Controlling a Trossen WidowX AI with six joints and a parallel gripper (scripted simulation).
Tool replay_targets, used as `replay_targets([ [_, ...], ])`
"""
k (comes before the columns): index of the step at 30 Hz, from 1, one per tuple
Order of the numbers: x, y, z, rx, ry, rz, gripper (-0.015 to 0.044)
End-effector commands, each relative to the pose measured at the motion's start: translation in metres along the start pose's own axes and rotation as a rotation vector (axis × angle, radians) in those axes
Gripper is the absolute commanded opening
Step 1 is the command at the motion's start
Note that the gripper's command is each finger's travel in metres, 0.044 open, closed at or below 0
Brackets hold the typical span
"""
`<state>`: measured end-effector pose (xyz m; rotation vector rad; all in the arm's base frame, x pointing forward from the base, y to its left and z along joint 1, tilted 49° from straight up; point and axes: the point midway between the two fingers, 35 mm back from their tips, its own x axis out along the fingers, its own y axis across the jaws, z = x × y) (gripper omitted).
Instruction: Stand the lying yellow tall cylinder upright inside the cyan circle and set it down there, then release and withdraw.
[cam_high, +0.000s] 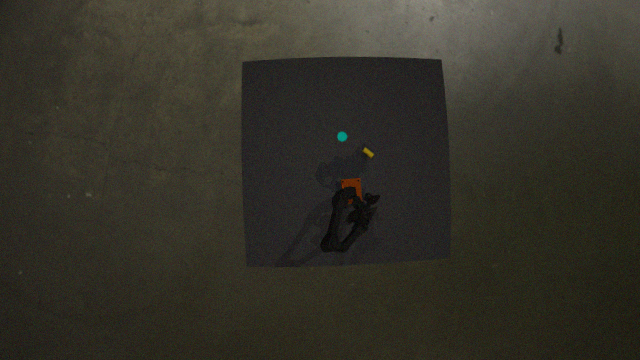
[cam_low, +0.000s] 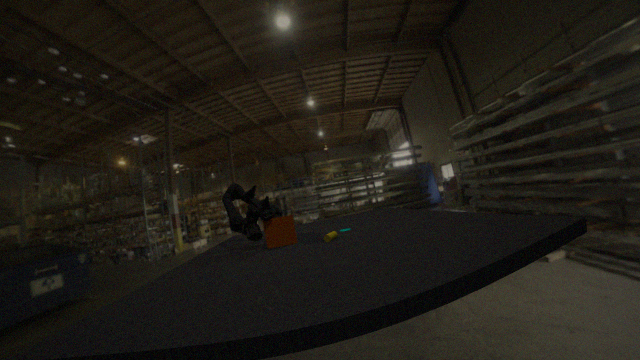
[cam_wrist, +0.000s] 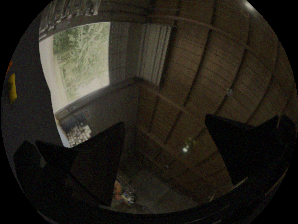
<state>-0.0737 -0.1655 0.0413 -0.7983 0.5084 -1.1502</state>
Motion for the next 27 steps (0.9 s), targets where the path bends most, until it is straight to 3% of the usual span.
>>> replay_targets([
  [1,0.0,0.0,0.0,-0.009,-0.004,0.003,0.0374],
  [4,0.006,0.006,0.003,-0.142,-0.069,0.048,0.0309],
  [10,0.019,0.019,0.011,-0.484,-0.259,0.129,0.0309],
  [17,0.041,0.044,0.03,-0.697,-0.637,0.283,0.0309],
  [27,0.054,0.068,0.042,-1.198,-1.031,0.166,0.0309],
])
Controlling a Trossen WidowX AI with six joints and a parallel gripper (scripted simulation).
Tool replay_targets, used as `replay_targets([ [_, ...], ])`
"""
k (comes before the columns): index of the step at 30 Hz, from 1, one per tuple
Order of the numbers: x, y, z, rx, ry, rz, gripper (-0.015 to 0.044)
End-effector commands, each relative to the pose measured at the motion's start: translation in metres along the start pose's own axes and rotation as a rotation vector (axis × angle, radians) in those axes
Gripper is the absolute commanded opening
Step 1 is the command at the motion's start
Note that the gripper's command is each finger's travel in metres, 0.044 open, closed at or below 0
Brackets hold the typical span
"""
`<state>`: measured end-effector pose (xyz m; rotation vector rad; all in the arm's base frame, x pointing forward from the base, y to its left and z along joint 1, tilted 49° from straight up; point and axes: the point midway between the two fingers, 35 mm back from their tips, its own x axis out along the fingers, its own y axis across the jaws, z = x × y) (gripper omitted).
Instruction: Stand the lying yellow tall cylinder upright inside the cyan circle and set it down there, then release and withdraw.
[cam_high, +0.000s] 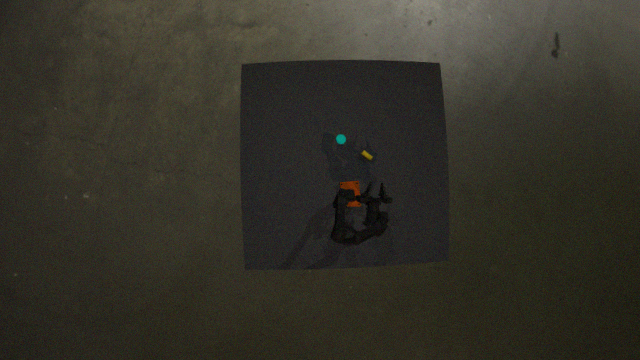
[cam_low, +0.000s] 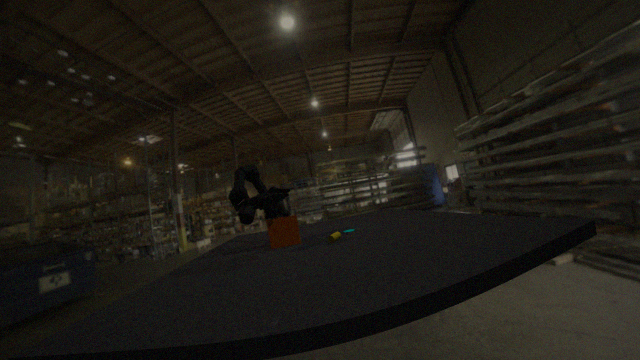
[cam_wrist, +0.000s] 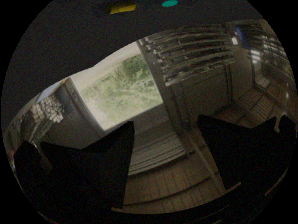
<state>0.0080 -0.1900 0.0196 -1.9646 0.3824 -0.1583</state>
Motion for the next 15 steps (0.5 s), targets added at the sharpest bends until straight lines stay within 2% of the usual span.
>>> replay_targets([
  [1,0.011,0.002,0.003,-0.24,-0.122,-0.037,0.0309],
  [15,0.049,0.008,0.019,-1.036,-0.435,-0.345,0.0309],
])
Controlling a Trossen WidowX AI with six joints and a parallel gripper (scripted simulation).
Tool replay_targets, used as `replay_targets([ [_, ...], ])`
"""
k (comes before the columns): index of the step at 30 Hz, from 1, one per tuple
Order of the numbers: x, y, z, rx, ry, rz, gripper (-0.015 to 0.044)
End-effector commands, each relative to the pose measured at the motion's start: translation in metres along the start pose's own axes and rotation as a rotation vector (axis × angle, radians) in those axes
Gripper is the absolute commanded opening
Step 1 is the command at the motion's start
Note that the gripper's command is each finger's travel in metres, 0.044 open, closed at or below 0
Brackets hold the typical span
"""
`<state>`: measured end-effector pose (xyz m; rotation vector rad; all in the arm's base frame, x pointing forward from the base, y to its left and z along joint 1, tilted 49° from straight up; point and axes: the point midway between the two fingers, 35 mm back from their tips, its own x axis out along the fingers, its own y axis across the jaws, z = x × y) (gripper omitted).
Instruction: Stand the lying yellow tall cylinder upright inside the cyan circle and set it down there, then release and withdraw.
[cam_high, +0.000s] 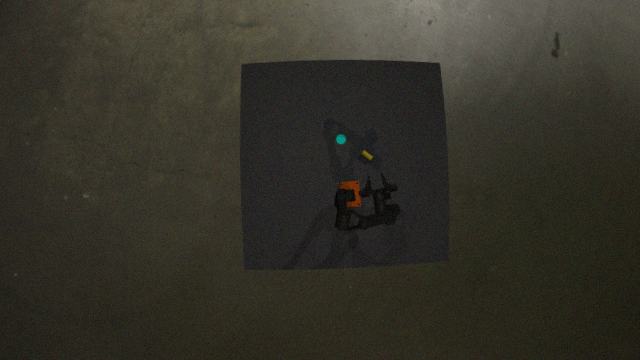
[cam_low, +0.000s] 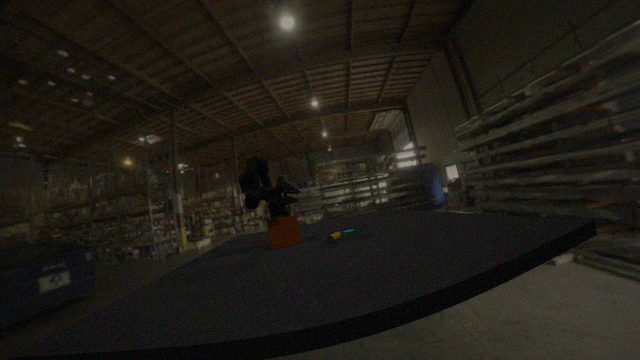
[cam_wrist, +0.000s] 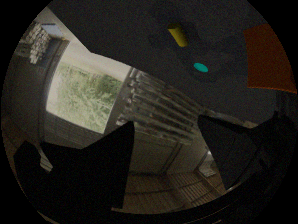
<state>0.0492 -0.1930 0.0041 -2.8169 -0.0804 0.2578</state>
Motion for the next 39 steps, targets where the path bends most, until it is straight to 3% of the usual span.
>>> replay_targets([
  [1,0.011,0.002,0.002,-0.246,-0.062,-0.104,0.0309],
  [11,0.041,0.005,0.006,-0.836,-0.11,-0.395,0.0309],
  [21,0.073,0.006,0.009,-1.41,-0.018,-0.724,0.0309],
  [30,0.104,0.005,0.011,-1.895,0.205,-1.032,0.0309],
  [39,0.138,-0.001,0.012,-2.318,0.588,-1.327,0.0309],
])
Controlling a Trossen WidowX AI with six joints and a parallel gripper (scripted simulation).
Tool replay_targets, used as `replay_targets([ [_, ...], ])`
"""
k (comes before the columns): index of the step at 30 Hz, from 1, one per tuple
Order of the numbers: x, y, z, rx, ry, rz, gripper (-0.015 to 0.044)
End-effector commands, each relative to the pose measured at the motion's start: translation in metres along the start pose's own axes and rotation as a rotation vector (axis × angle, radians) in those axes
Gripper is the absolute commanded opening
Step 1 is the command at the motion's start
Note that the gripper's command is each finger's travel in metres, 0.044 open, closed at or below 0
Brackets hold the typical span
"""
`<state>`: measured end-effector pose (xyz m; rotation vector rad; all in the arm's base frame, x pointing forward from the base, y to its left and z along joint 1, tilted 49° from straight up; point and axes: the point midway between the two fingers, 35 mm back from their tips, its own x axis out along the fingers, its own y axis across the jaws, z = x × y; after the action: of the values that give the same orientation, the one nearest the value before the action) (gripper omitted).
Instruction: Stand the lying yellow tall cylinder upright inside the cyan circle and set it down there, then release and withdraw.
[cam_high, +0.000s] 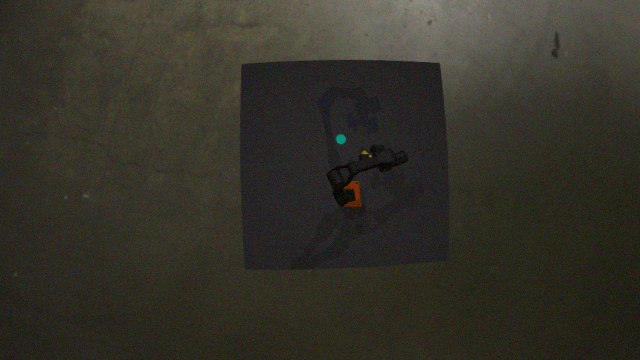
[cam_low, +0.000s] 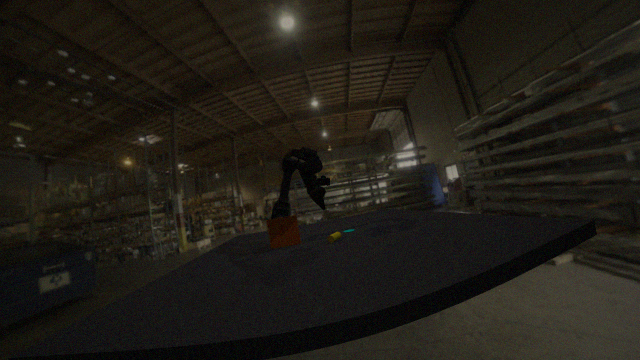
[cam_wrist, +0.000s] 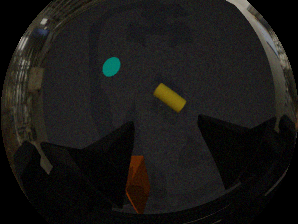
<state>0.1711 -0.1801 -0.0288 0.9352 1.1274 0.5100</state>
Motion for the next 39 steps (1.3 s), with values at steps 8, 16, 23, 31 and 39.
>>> replay_targets([
  [8,0.029,0.009,0.034,-0.716,0.264,-0.035,0.0309],
  [16,0.037,0.012,0.042,-0.877,0.324,-0.024,0.0309],
  [23,0.076,0.003,0.036,-0.877,0.324,-0.028,0.0309],
  [31,0.142,-0.004,0.012,-0.878,0.321,-0.02,0.0309],
  [39,0.142,-0.004,0.012,-0.878,0.321,-0.02,0.0178],
])
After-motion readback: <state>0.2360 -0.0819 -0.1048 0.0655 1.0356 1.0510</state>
